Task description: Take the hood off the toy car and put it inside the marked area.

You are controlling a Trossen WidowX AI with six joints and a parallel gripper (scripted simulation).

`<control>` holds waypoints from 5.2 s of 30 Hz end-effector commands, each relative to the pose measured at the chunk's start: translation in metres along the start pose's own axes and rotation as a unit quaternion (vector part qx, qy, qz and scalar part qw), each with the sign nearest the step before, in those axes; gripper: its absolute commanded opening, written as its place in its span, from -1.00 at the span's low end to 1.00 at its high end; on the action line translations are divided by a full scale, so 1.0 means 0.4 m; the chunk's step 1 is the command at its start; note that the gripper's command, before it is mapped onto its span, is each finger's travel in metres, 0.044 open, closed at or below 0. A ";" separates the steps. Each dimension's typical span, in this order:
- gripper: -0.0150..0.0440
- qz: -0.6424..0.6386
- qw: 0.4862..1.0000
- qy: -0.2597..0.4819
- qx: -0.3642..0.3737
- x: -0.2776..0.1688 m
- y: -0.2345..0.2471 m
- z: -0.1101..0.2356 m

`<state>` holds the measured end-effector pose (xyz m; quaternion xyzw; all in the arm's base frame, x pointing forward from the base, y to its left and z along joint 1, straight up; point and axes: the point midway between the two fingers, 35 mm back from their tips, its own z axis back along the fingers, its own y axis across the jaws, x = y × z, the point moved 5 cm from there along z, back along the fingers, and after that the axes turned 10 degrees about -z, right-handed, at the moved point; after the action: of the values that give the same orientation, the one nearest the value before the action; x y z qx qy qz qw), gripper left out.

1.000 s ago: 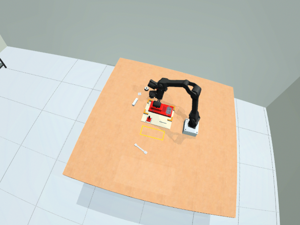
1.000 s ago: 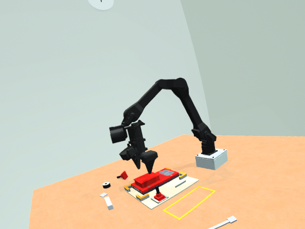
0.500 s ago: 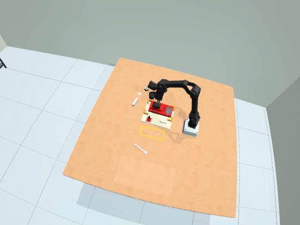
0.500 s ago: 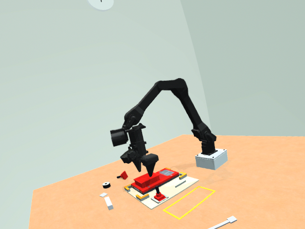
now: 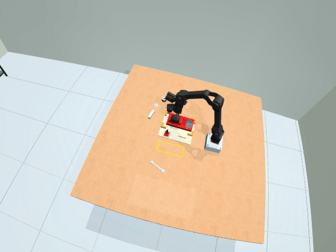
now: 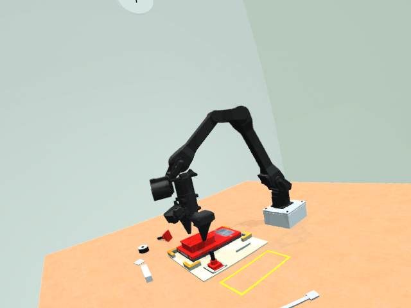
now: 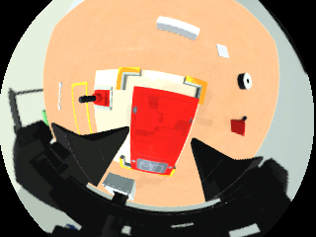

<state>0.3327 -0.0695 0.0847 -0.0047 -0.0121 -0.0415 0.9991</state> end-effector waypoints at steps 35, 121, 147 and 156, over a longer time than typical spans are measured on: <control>1.00 -0.002 1.000 0.001 0.003 -0.001 0.002 -0.048; -0.49 0.000 1.000 -0.001 0.004 0.000 0.168 0.121; -0.49 -0.001 1.000 0.002 0.009 -0.110 0.494 0.140; -0.49 -0.001 1.000 0.003 0.010 -0.165 0.575 0.146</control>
<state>0.2915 0.1563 0.1391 0.0054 -0.0116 -0.0389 0.9992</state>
